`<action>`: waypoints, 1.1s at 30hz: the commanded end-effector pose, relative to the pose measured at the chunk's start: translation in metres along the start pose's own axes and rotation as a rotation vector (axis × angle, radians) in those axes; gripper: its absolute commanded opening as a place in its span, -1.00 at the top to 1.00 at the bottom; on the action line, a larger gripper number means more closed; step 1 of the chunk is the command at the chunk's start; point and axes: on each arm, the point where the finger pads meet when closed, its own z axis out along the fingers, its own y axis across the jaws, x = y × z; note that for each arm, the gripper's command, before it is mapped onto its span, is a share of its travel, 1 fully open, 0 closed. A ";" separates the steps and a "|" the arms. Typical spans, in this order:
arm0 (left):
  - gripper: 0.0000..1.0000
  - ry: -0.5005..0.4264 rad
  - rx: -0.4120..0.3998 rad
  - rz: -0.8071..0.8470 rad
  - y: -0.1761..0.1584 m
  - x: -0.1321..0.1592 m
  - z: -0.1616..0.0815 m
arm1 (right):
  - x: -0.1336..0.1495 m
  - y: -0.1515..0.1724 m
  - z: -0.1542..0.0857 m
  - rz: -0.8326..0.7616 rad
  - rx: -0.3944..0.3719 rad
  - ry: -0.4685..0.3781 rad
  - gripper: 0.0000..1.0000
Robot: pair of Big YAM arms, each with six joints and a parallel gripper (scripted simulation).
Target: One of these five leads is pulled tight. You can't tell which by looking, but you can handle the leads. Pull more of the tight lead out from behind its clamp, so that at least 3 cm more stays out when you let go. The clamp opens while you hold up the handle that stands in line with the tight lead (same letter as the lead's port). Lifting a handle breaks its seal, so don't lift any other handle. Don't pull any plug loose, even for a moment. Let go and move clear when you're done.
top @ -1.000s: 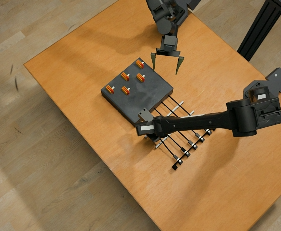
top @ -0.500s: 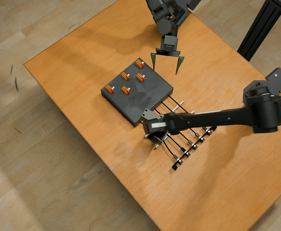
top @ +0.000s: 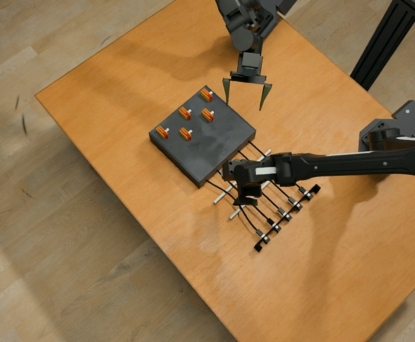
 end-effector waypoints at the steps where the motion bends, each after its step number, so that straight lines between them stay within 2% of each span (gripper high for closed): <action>1: -1.00 -0.100 -0.043 -0.187 0.001 -0.019 -0.019 | -0.009 0.000 0.000 0.004 0.000 -0.018 -1.00; 5: -1.00 -0.144 -0.072 -0.237 0.002 -0.022 -0.029 | -0.009 0.000 0.000 0.004 0.000 -0.018 -1.00; 6: -1.00 -0.164 -0.082 -0.245 0.005 -0.031 -0.033 | -0.009 0.000 0.000 0.004 0.000 -0.018 -1.00; 10: -1.00 -0.129 -0.095 -0.209 0.007 -0.021 -0.025 | -0.009 0.000 0.000 0.004 0.000 -0.018 -1.00; 19: -1.00 -0.129 -0.093 -0.209 0.007 -0.022 -0.025 | -0.009 0.000 0.000 0.004 0.000 -0.018 -1.00; 20: -0.77 -0.126 -0.094 -0.196 0.007 -0.021 -0.024 | -0.022 -0.003 0.002 0.006 0.006 -0.034 -1.00; 25: 0.36 -0.039 -0.069 0.005 0.008 -0.011 -0.008 | -0.017 -0.007 0.001 -0.029 -0.020 0.003 -1.00; 30: 0.36 0.086 0.021 0.245 -0.001 0.011 0.015 | -0.015 -0.005 -0.002 -0.052 -0.070 0.028 -1.00; 32: 0.36 0.086 0.021 0.245 -0.001 0.011 0.015 | -0.015 -0.005 -0.002 -0.052 -0.070 0.028 -1.00; 33: 0.36 0.096 0.041 0.300 -0.008 0.012 0.017 | -0.012 -0.002 -0.001 -0.060 -0.080 0.039 -1.00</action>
